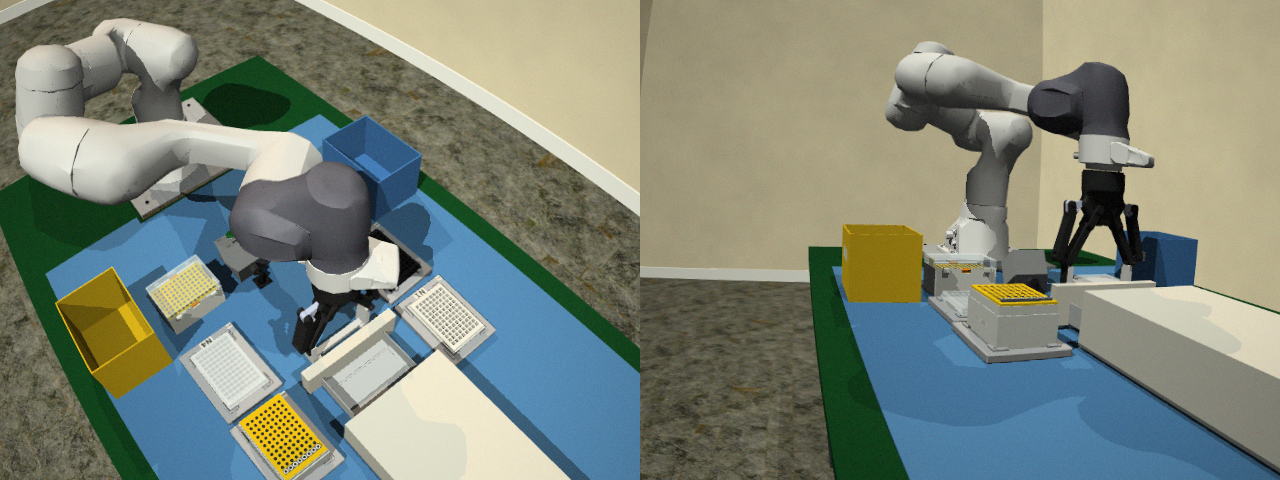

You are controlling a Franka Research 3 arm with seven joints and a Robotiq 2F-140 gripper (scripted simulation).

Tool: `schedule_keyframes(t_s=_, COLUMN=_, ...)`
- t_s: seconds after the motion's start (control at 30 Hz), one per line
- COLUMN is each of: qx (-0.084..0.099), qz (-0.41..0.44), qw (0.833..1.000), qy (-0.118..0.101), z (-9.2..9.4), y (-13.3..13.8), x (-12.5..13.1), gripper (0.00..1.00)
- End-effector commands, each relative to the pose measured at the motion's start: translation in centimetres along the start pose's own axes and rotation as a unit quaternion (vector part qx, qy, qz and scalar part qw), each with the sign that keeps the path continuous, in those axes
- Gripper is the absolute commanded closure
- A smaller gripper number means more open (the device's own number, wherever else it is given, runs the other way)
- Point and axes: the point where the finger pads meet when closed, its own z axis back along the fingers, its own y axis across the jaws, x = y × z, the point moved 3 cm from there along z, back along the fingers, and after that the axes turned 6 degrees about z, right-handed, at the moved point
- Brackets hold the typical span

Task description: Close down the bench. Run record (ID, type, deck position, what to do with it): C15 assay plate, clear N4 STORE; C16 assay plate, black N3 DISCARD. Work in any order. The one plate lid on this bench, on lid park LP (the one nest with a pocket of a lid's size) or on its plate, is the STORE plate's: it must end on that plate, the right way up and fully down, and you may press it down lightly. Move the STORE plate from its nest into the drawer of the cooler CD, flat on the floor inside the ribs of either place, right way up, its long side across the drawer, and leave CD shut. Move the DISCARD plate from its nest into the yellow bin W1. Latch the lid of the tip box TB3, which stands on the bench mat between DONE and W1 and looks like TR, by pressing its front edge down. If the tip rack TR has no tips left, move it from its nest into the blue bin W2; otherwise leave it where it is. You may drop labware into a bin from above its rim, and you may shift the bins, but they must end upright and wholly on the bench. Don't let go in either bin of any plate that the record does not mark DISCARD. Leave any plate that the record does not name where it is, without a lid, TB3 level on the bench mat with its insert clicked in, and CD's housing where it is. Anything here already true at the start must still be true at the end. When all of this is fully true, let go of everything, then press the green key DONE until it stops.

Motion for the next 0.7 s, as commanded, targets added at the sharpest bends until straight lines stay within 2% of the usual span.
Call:
schedule_keyframes(t_s=0.0, qx=0.001, qz=-0.001, qw=1.0, qy=-0.002, z=-0.1, y=-0.1, x=0.6, gripper=1.0)
schedule_keyframes(t_s=0.67, qx=0.001, qz=-0.001, qw=1.0, qy=-0.002, z=-0.1, y=-0.2, x=2.2, gripper=1.0)
